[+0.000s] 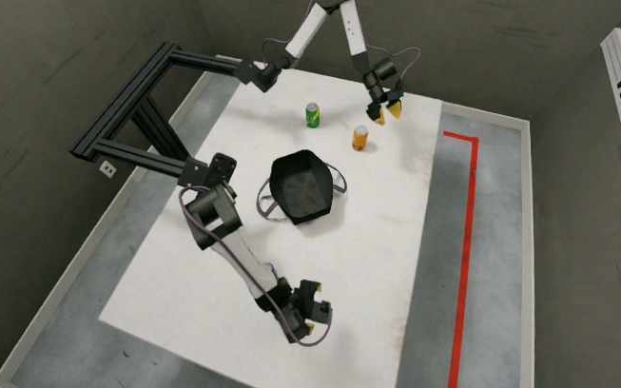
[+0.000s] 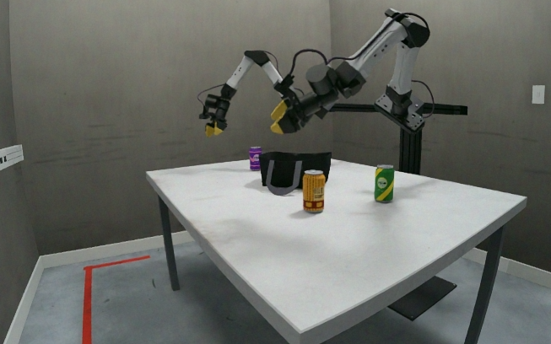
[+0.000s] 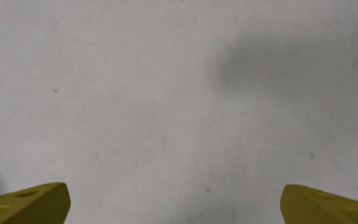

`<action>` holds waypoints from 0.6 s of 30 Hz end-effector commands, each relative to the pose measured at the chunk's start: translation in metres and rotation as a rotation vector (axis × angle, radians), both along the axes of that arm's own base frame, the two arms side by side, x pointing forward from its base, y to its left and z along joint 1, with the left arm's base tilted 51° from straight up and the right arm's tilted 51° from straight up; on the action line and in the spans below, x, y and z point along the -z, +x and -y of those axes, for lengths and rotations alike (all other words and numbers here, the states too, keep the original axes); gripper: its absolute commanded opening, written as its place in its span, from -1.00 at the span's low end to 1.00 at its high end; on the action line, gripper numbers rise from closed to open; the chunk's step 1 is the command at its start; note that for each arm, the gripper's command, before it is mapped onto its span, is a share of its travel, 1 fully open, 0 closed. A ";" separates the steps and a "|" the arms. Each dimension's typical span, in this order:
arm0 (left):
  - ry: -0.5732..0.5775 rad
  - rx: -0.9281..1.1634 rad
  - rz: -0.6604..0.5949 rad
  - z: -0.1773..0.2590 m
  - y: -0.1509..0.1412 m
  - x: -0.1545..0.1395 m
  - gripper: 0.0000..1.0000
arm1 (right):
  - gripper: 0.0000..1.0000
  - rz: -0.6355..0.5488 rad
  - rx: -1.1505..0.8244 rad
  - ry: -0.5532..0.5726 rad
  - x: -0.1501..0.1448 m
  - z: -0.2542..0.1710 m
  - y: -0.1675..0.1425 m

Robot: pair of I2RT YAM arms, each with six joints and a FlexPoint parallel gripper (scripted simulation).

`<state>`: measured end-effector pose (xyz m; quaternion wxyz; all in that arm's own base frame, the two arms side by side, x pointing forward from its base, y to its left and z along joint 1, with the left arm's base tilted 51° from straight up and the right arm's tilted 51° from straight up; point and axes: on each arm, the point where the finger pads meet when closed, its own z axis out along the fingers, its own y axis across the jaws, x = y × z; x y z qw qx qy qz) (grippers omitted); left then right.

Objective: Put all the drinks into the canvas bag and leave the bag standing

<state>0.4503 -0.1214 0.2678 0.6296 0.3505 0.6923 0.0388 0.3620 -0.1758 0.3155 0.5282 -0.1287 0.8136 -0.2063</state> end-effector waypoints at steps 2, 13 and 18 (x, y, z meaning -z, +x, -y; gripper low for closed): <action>-0.173 -0.150 0.015 -0.036 -0.013 -0.059 1.00 | 1.00 0.185 0.069 0.074 -0.044 -0.032 0.005; -0.376 -0.324 0.043 -0.085 -0.045 -0.109 1.00 | 1.00 0.343 0.001 0.262 -0.073 -0.106 0.012; -0.535 -0.421 0.087 -0.111 -0.070 -0.142 1.00 | 1.00 0.463 -0.021 0.423 -0.097 -0.140 0.007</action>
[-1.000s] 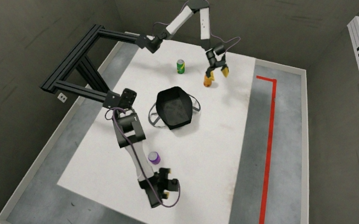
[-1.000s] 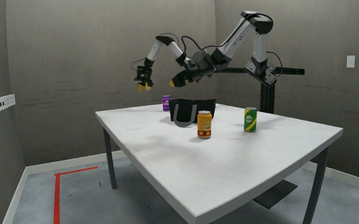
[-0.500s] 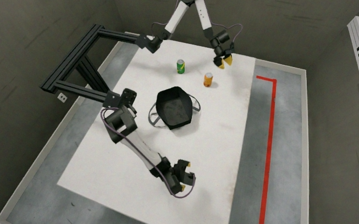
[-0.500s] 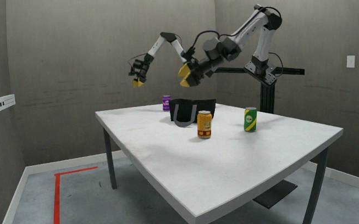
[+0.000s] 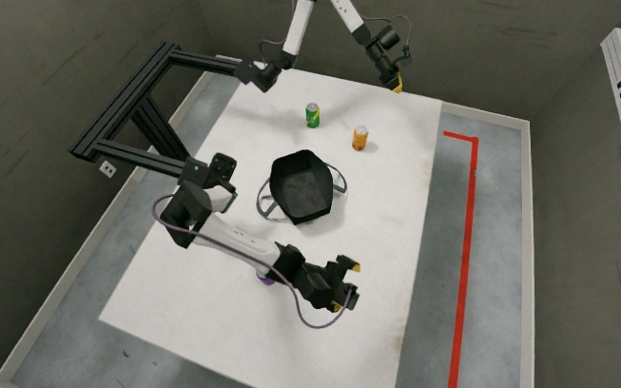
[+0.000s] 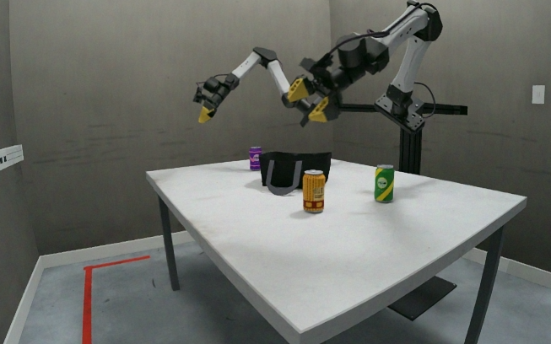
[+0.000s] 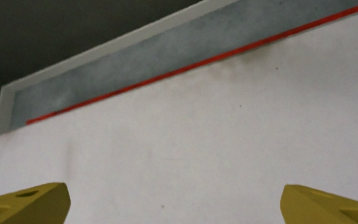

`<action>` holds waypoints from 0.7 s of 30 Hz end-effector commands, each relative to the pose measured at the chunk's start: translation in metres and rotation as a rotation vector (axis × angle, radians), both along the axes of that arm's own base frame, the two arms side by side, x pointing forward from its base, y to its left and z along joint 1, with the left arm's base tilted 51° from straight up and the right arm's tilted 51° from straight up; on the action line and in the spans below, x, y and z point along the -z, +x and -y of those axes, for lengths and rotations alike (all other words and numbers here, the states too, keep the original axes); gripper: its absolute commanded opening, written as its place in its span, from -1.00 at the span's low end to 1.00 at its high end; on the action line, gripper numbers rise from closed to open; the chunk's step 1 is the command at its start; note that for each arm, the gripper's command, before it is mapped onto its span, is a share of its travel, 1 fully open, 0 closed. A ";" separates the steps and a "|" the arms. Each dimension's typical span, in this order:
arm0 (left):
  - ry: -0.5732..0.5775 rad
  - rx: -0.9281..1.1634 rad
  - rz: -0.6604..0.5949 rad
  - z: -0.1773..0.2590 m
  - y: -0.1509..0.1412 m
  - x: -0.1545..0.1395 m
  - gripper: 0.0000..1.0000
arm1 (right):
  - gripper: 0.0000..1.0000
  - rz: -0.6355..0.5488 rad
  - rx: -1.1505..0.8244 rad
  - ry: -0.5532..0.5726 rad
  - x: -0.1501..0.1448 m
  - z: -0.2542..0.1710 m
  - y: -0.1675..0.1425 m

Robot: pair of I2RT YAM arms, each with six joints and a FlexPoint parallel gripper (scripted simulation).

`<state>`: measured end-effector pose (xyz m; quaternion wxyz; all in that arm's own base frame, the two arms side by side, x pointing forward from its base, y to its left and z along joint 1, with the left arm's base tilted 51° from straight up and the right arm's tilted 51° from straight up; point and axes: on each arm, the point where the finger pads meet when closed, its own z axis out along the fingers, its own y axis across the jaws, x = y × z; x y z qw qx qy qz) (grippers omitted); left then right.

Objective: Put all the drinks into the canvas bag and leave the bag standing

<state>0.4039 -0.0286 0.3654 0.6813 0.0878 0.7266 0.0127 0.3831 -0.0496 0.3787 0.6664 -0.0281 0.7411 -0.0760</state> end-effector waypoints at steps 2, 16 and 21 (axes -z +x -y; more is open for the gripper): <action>-0.162 -0.107 0.037 -0.026 -0.029 -0.040 1.00 | 1.00 0.162 0.032 0.166 -0.035 -0.023 -0.016; -0.133 -0.095 0.151 -0.029 -0.044 -0.070 1.00 | 1.00 0.168 -0.076 0.136 -0.050 -0.053 -0.020; -0.131 -0.096 0.117 -0.028 -0.035 -0.055 1.00 | 1.00 0.130 -0.071 0.135 -0.038 -0.050 -0.010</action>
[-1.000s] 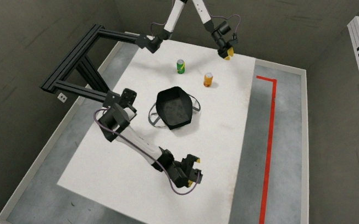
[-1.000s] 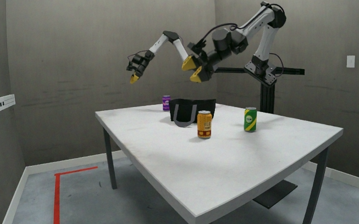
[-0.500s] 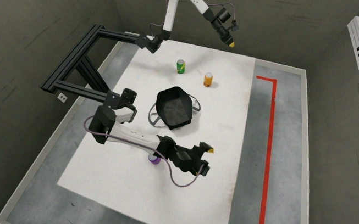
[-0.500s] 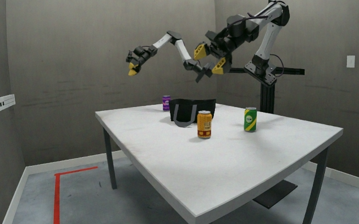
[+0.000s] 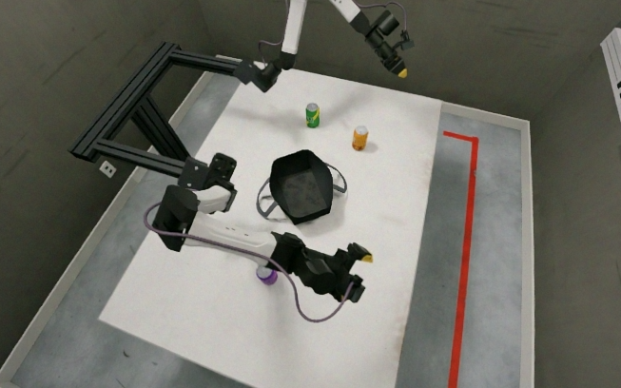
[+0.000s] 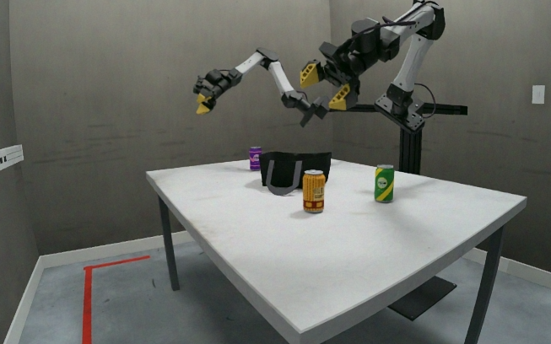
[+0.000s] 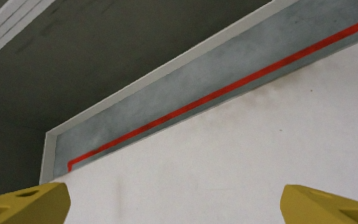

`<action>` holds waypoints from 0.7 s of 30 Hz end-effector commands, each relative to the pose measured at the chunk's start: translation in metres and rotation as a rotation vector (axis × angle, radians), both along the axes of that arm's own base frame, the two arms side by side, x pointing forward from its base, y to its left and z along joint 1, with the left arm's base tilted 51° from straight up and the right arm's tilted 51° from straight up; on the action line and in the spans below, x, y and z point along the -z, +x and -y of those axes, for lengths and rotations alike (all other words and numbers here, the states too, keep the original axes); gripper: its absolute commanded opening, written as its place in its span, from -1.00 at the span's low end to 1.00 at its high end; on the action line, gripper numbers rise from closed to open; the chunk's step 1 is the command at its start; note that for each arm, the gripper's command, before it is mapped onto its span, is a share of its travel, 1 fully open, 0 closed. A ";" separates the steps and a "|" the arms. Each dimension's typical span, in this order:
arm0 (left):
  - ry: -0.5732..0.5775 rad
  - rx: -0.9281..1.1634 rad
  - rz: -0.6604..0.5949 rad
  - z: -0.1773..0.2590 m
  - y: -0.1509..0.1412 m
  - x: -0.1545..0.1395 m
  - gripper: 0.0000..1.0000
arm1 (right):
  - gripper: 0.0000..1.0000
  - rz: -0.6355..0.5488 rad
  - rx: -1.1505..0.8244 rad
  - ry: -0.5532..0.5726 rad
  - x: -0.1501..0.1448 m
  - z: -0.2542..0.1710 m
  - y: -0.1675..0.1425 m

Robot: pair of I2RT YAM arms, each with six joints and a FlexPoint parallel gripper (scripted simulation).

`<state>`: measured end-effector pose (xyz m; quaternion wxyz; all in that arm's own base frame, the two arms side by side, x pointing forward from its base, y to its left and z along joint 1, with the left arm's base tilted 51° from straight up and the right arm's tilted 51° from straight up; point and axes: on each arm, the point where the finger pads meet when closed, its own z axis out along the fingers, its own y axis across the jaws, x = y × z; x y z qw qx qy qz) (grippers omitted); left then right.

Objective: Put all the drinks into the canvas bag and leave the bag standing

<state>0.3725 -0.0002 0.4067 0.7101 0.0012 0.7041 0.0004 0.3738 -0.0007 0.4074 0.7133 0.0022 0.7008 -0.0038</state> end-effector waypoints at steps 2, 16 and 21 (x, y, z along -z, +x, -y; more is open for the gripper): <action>0.012 0.005 0.053 0.000 -0.004 -0.018 1.00 | 1.00 0.013 -0.013 -0.010 -0.011 -0.002 -0.002; 0.002 0.002 0.052 0.000 -0.005 -0.020 1.00 | 1.00 -0.116 0.124 0.214 -0.002 0.032 -0.051; 0.002 0.002 0.052 0.000 -0.005 -0.020 1.00 | 1.00 -0.207 0.191 0.310 0.018 0.044 -0.067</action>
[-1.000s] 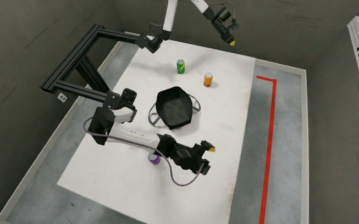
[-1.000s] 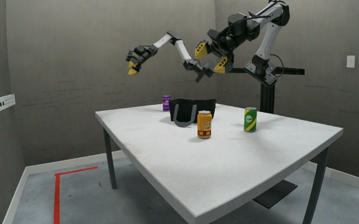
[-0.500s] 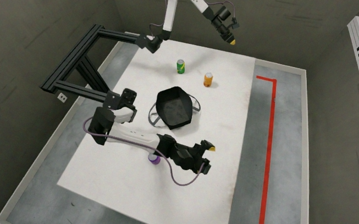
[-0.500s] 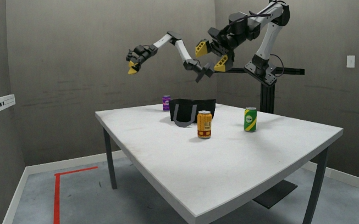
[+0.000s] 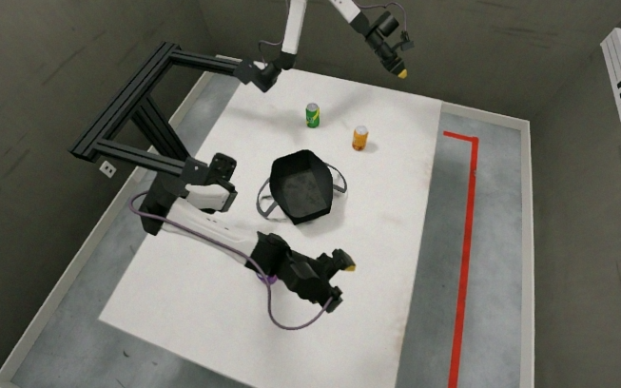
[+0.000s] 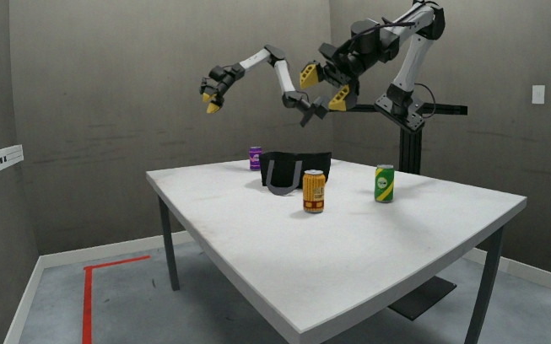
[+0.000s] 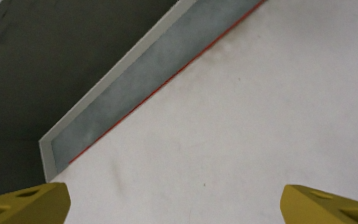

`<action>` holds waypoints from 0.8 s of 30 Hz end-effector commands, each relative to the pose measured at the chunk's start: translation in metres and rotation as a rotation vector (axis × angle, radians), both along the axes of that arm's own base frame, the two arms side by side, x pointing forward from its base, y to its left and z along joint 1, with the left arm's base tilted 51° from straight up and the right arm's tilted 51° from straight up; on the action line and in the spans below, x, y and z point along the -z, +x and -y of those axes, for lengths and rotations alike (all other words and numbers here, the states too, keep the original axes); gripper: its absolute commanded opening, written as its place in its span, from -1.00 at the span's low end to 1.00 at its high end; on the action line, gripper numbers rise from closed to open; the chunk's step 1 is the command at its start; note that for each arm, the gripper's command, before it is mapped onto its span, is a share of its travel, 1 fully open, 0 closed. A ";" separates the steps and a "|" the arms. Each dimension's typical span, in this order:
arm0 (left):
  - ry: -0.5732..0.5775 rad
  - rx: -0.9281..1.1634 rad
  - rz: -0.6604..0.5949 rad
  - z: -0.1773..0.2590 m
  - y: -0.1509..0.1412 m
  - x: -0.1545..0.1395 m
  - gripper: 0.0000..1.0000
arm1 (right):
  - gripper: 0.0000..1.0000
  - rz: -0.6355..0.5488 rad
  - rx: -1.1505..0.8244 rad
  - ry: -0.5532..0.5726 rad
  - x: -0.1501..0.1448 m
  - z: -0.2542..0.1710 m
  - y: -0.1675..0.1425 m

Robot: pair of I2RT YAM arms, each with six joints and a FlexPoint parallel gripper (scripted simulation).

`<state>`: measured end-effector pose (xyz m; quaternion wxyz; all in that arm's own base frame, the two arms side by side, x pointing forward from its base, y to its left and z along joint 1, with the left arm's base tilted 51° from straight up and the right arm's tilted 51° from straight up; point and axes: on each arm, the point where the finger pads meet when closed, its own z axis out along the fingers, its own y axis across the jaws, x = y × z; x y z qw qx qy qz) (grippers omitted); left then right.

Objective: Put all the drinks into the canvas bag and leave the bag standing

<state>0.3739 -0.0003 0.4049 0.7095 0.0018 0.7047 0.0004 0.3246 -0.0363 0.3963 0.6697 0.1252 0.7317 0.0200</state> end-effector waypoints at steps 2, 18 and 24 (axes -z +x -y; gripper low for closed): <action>0.002 0.001 0.054 -0.001 -0.007 -0.022 1.00 | 1.00 -0.104 0.097 0.159 0.004 0.016 -0.041; 0.002 0.001 0.054 -0.001 -0.007 -0.022 1.00 | 1.00 -0.224 0.446 0.532 0.042 0.038 -0.169; 0.002 0.001 0.054 -0.001 -0.007 -0.022 1.00 | 1.00 -0.207 0.554 0.625 0.051 0.034 -0.213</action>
